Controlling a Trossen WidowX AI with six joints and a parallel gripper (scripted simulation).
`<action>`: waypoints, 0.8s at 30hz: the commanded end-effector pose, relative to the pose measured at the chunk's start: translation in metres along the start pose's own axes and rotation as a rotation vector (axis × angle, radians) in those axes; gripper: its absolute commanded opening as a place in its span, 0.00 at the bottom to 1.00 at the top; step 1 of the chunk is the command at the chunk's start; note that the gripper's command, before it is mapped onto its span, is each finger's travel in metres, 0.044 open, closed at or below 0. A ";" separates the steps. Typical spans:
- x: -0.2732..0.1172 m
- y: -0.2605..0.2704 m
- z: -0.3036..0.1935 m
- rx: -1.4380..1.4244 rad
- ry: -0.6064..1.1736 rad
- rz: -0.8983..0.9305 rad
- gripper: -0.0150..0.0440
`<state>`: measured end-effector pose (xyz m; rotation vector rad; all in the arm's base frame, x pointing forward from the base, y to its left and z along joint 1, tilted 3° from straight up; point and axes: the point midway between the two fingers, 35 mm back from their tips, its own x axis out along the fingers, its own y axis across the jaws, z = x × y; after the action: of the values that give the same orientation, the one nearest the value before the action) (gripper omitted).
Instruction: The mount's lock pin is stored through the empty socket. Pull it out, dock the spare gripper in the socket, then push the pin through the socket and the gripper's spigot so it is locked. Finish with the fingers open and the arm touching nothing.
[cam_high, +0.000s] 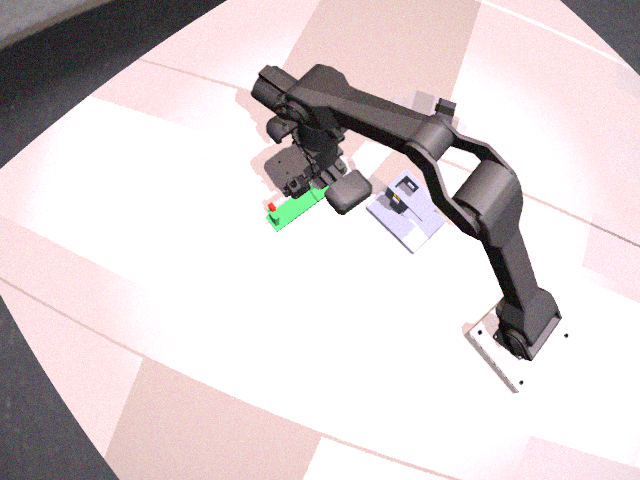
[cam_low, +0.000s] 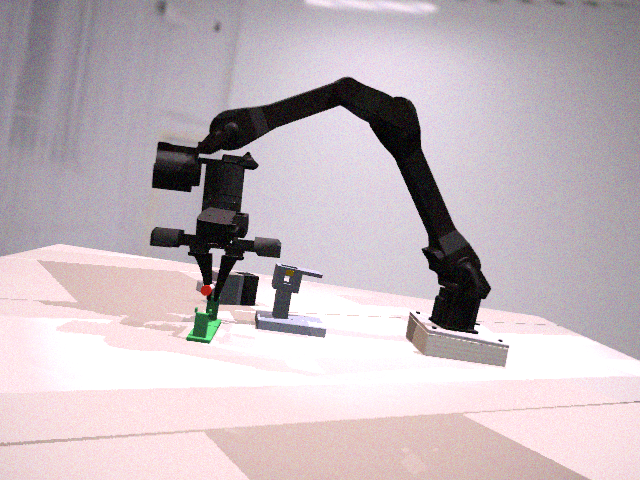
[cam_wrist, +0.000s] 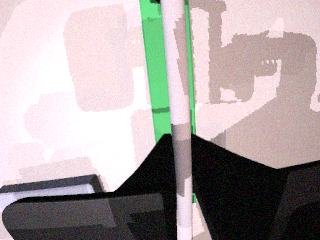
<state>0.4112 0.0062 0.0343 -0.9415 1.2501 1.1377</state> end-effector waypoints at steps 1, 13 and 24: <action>0.006 0.000 -0.001 -0.005 0.001 0.000 0.25; 0.023 -0.002 -0.002 -0.005 0.000 0.000 0.25; 0.025 -0.001 -0.002 -0.005 0.000 0.001 0.25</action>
<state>0.4111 0.0067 0.0128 -0.9436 1.2476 1.1370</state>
